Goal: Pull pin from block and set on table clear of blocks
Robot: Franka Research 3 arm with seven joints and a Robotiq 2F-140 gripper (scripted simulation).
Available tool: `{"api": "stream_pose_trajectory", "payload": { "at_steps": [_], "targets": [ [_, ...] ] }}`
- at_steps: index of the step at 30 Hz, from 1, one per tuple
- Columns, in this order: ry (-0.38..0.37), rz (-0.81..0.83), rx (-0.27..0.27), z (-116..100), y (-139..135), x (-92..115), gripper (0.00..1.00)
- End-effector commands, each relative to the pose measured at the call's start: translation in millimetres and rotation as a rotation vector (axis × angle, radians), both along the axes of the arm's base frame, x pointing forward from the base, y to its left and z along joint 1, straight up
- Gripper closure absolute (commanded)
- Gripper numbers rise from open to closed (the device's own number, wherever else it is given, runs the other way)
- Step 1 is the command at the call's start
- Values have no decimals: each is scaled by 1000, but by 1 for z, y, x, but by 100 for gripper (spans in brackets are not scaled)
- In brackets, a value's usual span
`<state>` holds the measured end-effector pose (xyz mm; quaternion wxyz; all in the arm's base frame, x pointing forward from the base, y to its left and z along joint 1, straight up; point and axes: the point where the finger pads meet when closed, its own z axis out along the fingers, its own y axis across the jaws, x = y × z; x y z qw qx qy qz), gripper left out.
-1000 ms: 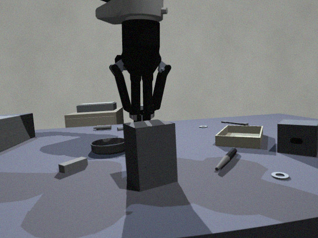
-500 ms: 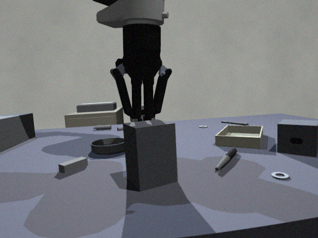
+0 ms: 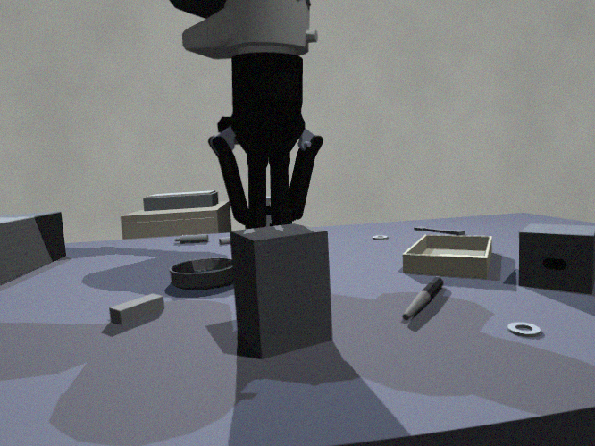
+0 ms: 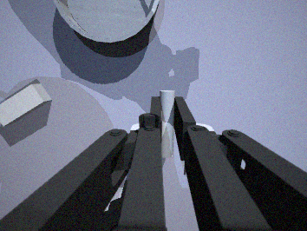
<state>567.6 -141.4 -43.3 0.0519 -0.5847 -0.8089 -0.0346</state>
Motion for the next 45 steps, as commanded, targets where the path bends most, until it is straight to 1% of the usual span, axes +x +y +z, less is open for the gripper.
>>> {"api": "stream_pose_trajectory", "payload": {
  "at_steps": [1, 18, 23, 44, 45],
  "targets": [
    [-6, 8, -2, -1, -1, 2, 90],
    [-6, 7, -1, -4, -1, 3, 90],
    [-5, 5, -1, -9, -1, 2, 90],
    [-5, 5, 0, -10, -1, 2, 90],
    [-5, 5, 0, -10, -1, 2, 80]
  ]
}}
